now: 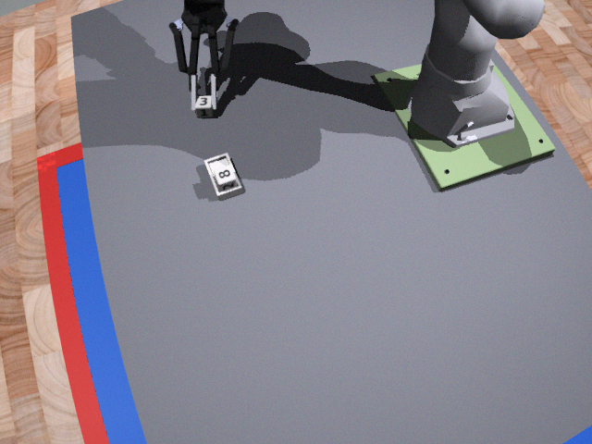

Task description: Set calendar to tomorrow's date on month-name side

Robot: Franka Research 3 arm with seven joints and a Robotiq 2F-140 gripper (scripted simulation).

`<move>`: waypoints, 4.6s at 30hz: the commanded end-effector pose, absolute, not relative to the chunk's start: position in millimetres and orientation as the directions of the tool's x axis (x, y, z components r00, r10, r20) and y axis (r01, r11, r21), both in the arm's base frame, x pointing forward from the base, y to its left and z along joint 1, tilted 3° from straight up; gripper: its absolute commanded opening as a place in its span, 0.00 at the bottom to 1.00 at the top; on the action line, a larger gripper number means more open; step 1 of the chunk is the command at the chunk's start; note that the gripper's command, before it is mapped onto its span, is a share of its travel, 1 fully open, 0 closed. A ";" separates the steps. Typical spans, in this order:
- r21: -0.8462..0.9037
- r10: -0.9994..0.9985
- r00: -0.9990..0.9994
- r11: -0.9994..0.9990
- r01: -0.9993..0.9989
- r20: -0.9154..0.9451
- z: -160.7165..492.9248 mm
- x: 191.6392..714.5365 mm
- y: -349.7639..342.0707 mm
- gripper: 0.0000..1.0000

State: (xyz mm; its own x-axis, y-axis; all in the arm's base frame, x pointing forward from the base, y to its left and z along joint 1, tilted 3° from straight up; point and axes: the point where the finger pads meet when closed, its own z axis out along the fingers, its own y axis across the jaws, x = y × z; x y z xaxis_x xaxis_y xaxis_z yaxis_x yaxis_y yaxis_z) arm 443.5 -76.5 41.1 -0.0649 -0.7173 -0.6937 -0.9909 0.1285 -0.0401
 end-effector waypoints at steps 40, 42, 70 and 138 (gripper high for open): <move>-0.046 -0.720 -0.059 0.126 -0.991 -0.692 40.3 445.0 -77.2 0.40; -0.046 -0.720 -0.059 0.126 -0.991 -0.692 40.3 445.0 -77.2 0.40; -0.046 -0.720 -0.059 0.126 -0.991 -0.692 101.5 442.3 -75.6 0.40; -0.046 -0.992 -0.127 0.126 -0.991 0.021 118.6 444.0 -55.8 0.40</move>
